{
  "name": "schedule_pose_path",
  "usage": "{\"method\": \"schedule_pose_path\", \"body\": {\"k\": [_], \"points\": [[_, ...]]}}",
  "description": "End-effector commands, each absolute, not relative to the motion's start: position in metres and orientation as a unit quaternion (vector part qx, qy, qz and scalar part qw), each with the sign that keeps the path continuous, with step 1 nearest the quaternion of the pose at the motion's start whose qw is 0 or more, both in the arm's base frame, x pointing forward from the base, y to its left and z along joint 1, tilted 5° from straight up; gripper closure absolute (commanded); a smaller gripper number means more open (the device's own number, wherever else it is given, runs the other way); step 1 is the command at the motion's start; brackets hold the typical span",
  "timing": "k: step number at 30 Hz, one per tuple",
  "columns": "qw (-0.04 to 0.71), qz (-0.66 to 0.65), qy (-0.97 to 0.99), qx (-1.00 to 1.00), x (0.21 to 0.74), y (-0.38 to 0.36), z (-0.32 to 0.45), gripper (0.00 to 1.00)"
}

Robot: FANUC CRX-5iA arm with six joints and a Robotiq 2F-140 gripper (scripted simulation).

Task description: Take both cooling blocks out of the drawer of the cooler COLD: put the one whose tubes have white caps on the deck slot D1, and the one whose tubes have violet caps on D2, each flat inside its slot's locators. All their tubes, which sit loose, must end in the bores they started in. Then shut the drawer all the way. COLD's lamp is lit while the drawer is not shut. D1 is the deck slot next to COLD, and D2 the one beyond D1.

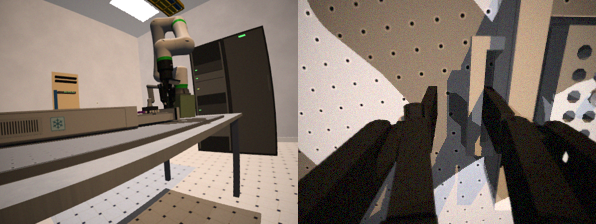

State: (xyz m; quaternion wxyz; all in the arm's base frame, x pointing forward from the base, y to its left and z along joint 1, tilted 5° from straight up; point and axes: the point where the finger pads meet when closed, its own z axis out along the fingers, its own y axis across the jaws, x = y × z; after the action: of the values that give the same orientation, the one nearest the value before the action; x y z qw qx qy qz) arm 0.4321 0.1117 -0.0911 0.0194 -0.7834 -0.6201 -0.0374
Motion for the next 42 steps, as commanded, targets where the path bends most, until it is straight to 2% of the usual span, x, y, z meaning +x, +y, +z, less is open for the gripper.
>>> {"method": "schedule_pose_path", "body": {"k": [1,42], "points": [[0.019,-0.038,-0.62,-0.783,0.432,0.112,-0.09,0.66],[0.019,-0.038,-0.62,-0.783,0.432,0.109,-0.048,0.66]]}}
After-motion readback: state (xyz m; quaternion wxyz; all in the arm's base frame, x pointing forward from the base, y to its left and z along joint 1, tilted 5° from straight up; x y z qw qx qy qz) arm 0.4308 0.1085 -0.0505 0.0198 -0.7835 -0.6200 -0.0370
